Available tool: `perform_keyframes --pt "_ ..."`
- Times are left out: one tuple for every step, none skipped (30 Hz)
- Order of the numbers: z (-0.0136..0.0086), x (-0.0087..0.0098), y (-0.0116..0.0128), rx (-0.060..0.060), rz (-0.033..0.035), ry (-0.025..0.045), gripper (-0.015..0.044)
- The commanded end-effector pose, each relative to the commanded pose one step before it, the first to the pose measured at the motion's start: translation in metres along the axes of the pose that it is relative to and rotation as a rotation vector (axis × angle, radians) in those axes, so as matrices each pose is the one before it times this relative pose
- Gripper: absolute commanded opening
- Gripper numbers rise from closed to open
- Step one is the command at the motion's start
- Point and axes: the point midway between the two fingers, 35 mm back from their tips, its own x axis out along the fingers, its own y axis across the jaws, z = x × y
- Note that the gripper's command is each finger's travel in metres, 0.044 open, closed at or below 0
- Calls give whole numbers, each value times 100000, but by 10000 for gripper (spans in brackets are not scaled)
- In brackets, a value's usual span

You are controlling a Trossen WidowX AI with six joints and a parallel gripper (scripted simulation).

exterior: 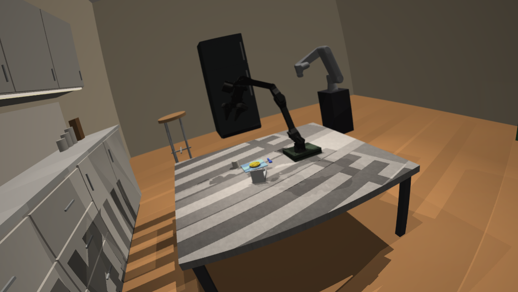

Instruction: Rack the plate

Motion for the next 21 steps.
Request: perform_keyframes --pt "871 477 289 -15343 652 -3232 400" --pt "193 143 25 -3237 -62 -757 400" --pt "194 143 18 -3239 -90 -754 400" --pt "194 144 10 -3240 -118 -751 400" --pt "194 144 3 -3242 -145 -746 400" --pt "191 148 -12 -3258 -191 -743 400" --pt "190 149 -19 -3260 -218 -736 400" --pt "189 149 -27 -3262 -245 -728 400" --pt "188 150 -34 -3264 -271 -719 400" --pt "186 150 -41 -3266 -298 -709 400" --pt "184 150 -48 -3268 -323 -698 400" --pt "182 151 -55 -3270 -349 -686 400" --pt "179 151 -62 -3272 -373 -673 400" --pt "177 152 -69 -3274 -398 -659 400" --pt "174 152 -75 -3276 -422 -644 400" --pt "177 149 -75 -3260 -426 -633 400" --pt "174 150 -81 -3262 -449 -617 400" --pt "170 150 -88 -3264 -472 -600 400" --pt "167 151 -94 -3266 -494 -583 400" --pt "163 151 -100 -3267 -515 -564 400" --pt "159 151 -106 -3269 -535 -545 400"
